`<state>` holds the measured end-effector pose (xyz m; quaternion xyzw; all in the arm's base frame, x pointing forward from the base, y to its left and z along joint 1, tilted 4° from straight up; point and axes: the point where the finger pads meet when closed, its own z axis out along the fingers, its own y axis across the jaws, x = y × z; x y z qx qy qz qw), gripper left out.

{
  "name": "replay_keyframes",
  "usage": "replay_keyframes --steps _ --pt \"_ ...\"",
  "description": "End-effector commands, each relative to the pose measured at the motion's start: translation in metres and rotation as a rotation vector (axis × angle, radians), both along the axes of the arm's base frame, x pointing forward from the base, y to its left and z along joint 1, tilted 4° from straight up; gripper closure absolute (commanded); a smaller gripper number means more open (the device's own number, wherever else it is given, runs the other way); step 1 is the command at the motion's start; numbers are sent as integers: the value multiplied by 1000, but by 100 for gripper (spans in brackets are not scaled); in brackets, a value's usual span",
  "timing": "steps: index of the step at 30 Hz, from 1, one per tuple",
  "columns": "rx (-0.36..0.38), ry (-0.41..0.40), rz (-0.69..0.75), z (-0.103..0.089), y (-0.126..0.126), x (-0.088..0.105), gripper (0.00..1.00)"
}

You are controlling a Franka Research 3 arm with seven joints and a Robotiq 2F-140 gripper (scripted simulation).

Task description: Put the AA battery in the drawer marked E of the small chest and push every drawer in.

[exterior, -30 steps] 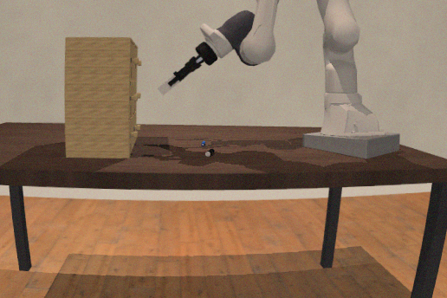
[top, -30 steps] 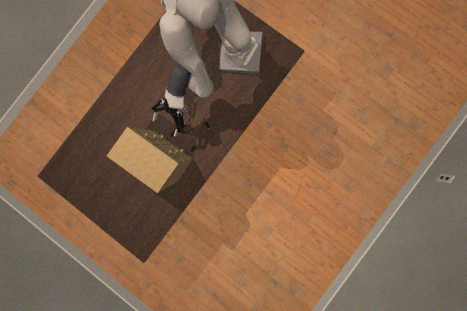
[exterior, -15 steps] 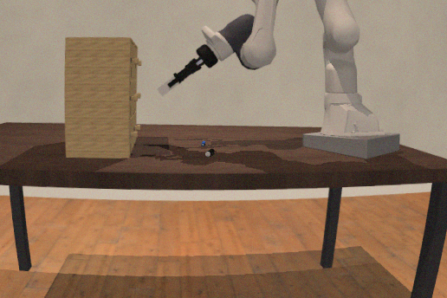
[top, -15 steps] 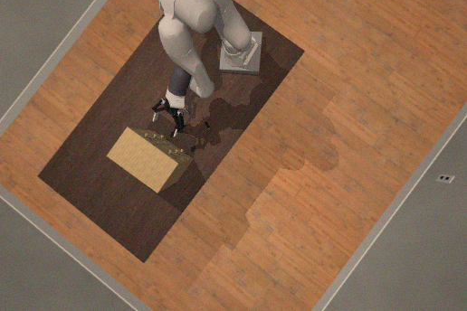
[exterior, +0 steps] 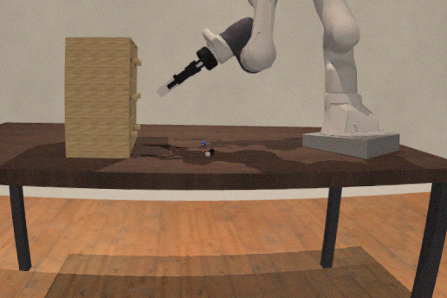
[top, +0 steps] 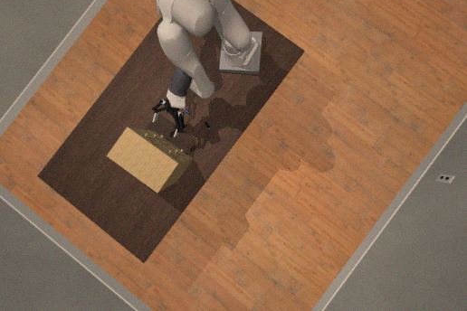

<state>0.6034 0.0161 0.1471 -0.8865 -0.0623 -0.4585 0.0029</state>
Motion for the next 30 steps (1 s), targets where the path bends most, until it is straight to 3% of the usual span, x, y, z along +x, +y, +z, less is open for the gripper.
replay_keyframes --steps 1,30 --pt "-7 -11 2 3 -1 2 0" --pt "-2 -59 5 -2 -1 8 0"
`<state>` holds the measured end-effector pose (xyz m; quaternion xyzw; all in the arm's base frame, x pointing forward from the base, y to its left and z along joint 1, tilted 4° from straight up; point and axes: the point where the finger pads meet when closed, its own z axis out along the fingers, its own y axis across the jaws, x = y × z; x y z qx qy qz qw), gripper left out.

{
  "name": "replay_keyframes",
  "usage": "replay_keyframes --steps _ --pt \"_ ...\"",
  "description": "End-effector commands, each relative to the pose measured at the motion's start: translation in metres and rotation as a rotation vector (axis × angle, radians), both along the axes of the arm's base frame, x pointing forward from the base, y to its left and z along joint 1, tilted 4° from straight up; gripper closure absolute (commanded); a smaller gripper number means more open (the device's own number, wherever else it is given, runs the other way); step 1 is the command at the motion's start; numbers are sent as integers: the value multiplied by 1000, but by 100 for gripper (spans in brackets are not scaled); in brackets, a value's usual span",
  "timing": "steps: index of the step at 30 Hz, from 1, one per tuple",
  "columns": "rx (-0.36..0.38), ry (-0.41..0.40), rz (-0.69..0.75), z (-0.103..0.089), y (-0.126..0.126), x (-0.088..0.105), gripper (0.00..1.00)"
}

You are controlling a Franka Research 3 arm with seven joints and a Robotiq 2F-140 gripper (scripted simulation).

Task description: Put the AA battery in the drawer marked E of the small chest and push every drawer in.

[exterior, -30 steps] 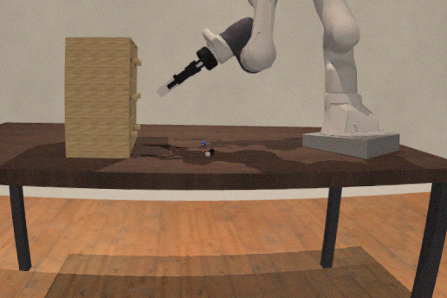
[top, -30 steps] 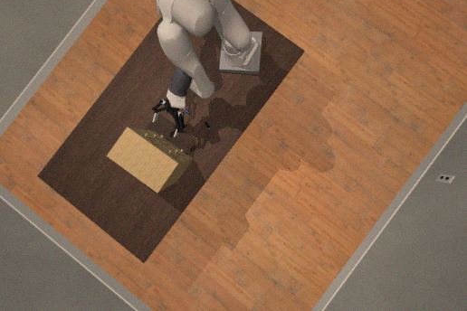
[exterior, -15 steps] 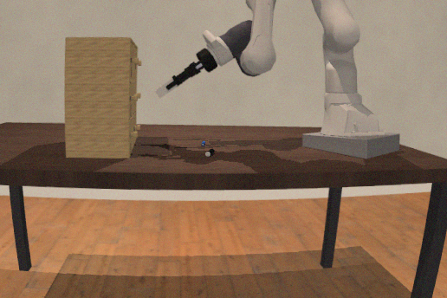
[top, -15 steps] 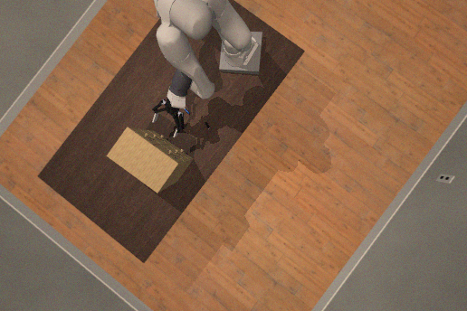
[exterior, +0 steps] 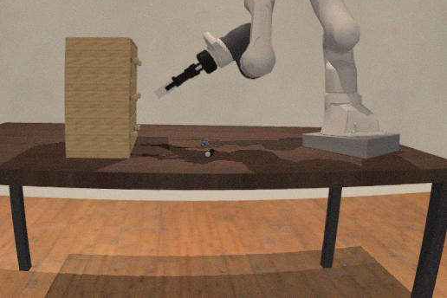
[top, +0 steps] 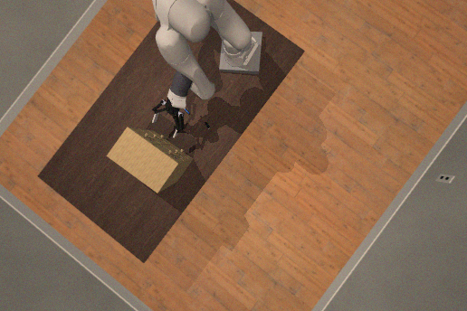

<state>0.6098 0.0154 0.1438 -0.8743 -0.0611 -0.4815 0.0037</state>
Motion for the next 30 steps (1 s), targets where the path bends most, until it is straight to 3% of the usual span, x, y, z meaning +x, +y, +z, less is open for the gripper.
replay_keyframes --steps 1,30 --pt "-7 -7 5 2 0 1 0" --pt "-2 -54 7 -3 0 5 0"
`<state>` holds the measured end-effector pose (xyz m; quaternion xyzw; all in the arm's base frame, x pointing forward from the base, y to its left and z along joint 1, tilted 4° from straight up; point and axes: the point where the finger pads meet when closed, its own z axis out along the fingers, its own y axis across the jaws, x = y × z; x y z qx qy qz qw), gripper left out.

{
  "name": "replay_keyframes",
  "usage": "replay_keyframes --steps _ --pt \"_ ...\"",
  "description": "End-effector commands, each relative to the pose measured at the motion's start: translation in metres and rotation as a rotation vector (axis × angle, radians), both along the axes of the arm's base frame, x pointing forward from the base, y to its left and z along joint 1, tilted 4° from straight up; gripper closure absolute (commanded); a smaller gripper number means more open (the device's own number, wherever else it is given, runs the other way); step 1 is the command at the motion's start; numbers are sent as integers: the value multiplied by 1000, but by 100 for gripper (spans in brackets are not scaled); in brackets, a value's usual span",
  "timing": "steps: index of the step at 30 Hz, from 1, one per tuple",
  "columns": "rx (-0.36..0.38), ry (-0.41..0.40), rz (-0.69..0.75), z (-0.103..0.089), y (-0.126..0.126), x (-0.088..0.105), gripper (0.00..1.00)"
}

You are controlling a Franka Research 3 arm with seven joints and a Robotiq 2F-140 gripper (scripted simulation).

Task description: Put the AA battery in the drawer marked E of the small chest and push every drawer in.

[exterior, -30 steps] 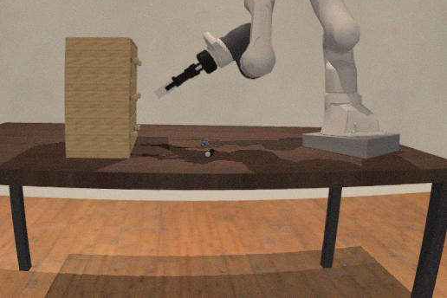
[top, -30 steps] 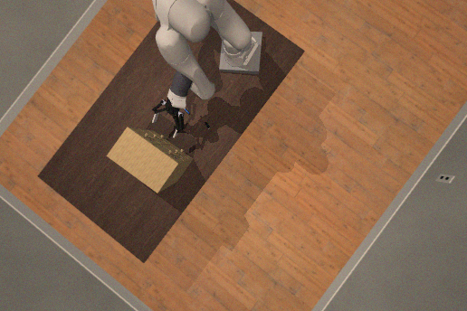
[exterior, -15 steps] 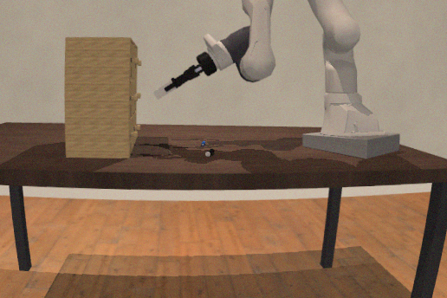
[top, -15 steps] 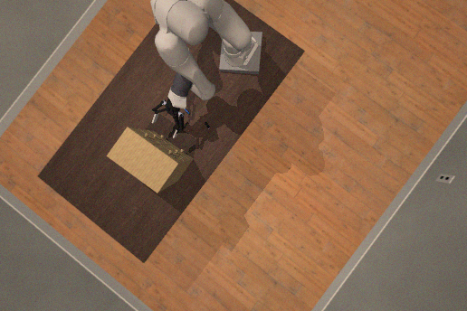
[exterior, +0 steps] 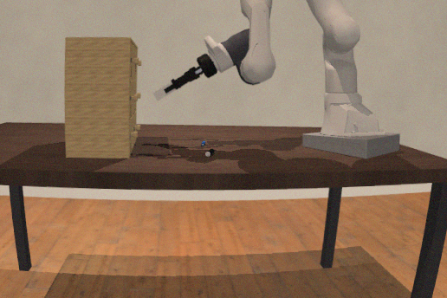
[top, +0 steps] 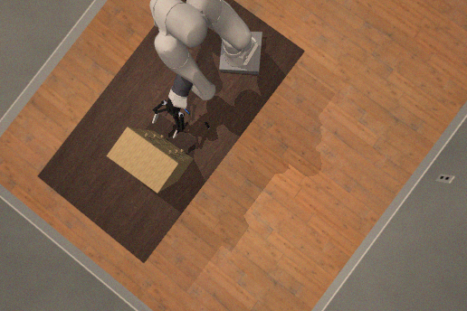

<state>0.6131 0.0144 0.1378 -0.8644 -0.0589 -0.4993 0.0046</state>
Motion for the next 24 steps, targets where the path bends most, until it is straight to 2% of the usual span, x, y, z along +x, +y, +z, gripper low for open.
replay_keyframes --steps 1,24 --pt "-8 -14 9 3 1 2 0" --pt "-6 -34 9 1 1 3 0"
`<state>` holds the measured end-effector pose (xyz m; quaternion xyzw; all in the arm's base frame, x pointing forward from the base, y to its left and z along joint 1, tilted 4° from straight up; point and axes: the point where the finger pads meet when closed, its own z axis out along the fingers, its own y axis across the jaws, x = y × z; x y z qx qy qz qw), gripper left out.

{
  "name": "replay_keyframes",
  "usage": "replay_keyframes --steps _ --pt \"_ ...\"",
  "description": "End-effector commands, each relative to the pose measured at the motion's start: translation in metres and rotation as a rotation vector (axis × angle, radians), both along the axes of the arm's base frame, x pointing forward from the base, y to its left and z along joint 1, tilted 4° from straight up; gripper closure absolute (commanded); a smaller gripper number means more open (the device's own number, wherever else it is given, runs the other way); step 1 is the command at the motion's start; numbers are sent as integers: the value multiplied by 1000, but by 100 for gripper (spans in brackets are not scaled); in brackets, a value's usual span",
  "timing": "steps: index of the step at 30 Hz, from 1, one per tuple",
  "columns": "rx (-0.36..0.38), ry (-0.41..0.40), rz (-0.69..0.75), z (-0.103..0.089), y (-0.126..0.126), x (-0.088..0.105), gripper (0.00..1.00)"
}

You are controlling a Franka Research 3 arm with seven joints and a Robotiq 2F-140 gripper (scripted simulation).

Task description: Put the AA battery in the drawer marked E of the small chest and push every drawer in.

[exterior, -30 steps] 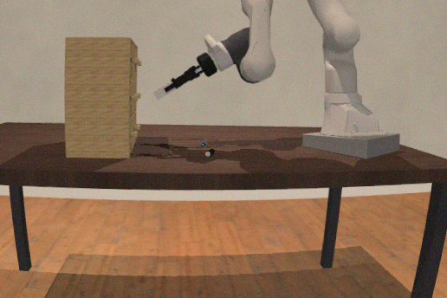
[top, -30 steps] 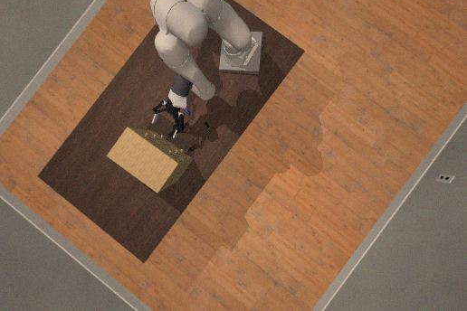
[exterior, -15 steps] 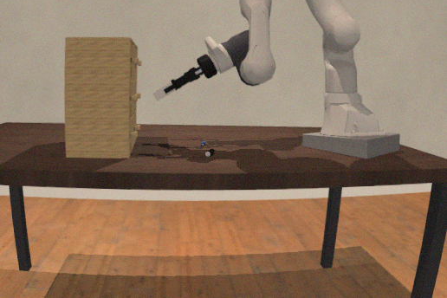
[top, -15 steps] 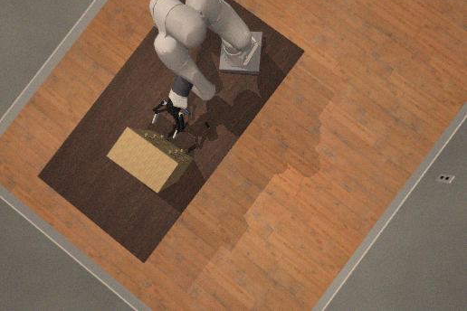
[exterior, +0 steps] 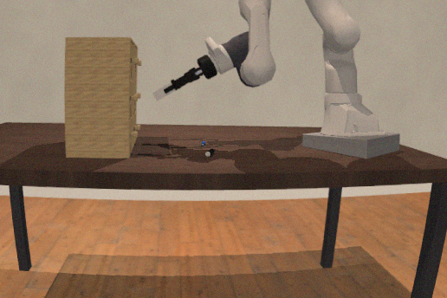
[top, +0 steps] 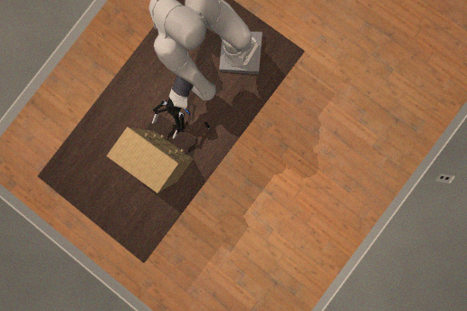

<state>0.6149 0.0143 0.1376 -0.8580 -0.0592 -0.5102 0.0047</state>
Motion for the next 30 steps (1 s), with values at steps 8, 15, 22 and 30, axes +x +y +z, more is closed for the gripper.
replay_keyframes --steps 8,15,22,30 --pt "-7 -11 8 1 1 1 0" --pt "-7 -12 8 1 1 1 0" --pt "-7 -13 9 -3 1 2 0" --pt "-7 -13 9 -7 1 3 0"
